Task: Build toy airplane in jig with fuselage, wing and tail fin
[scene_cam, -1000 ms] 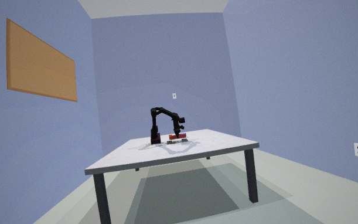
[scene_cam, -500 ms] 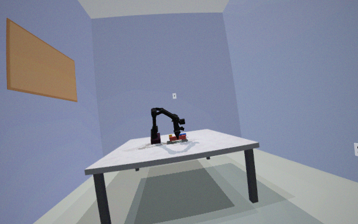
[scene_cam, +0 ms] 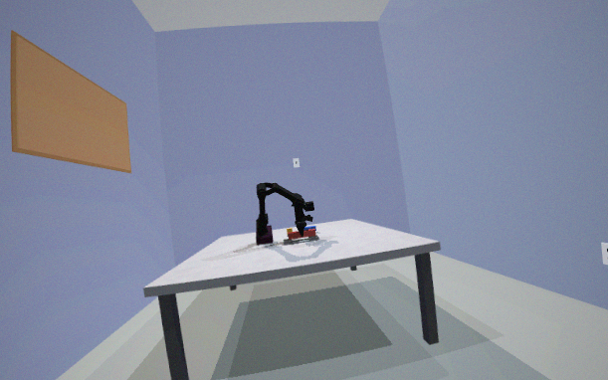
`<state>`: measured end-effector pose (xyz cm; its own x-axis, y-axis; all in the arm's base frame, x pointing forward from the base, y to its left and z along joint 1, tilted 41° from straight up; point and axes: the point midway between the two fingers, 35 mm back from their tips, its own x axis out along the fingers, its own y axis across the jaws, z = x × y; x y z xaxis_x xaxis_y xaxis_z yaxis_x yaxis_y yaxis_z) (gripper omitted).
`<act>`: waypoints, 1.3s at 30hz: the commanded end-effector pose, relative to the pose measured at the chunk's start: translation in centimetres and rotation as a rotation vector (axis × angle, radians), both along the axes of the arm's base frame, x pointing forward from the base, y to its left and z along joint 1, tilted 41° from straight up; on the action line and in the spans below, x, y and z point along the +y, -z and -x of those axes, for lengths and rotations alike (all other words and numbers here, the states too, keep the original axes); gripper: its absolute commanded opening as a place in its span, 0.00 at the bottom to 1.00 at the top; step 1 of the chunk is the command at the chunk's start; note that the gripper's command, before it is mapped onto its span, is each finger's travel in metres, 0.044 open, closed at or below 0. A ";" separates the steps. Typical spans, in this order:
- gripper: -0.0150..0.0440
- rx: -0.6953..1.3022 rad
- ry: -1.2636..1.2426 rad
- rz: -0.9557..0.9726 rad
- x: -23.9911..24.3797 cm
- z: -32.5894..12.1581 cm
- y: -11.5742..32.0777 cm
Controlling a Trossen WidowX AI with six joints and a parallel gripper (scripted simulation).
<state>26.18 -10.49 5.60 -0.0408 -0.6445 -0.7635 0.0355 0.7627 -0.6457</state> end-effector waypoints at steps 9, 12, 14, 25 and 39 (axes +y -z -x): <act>1.00 -0.001 0.001 0.000 0.0 0.0 0.0; 1.00 -0.001 0.001 0.000 0.0 0.0 0.0; 1.00 -0.001 0.001 0.000 0.0 0.0 0.0; 1.00 0.004 -0.003 -0.002 6.8 -0.5 -7.8; 1.00 -0.070 0.085 0.004 6.6 -0.7 -7.5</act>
<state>26.90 -3.79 13.23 -0.0429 -0.6465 -0.7617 0.0756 0.7581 -0.6477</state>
